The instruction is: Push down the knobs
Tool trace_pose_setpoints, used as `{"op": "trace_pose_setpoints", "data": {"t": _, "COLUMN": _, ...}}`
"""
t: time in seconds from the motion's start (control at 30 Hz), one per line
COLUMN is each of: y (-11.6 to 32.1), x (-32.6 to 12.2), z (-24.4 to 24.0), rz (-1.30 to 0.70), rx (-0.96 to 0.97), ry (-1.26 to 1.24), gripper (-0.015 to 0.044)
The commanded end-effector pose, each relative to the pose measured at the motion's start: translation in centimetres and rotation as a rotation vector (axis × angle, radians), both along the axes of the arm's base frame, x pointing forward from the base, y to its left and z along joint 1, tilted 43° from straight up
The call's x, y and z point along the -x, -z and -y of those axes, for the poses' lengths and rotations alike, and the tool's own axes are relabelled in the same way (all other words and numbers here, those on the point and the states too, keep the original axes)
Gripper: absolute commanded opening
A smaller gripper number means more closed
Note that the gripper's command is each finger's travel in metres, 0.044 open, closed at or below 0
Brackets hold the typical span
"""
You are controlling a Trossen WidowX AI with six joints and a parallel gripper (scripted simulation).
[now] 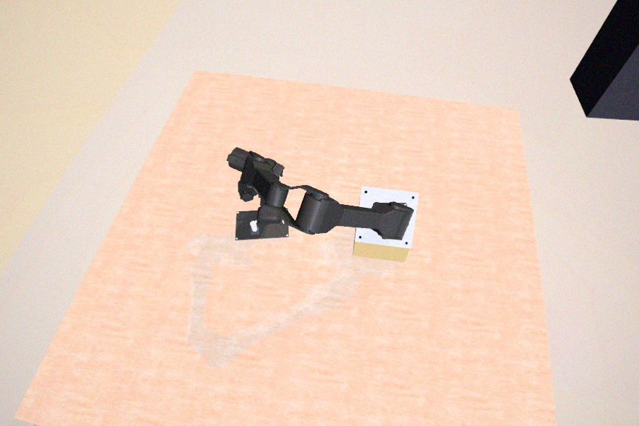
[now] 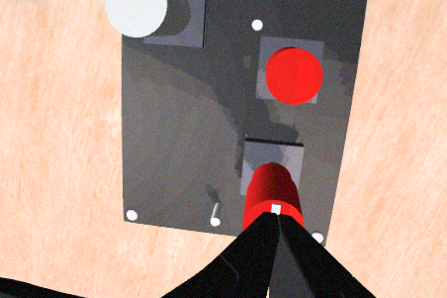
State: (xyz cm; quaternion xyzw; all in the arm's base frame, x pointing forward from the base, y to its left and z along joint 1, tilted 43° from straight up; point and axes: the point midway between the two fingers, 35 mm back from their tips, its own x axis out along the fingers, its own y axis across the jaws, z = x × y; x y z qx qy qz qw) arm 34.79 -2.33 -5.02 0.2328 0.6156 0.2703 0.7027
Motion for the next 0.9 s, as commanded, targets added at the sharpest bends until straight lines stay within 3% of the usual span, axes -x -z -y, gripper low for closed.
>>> {"op": "trace_pose_setpoints", "data": {"t": 0.0, "y": 0.21, "x": -0.03, "z": -0.23, "rz": -0.004, "rx": -0.007, "ry": 0.002, "gripper": 0.0000}}
{"op": "trace_pose_setpoints", "data": {"t": 0.87, "y": 0.53, "x": -0.07, "z": -0.53, "rz": -0.004, "rx": -0.007, "ry": 0.002, "gripper": 0.0000}}
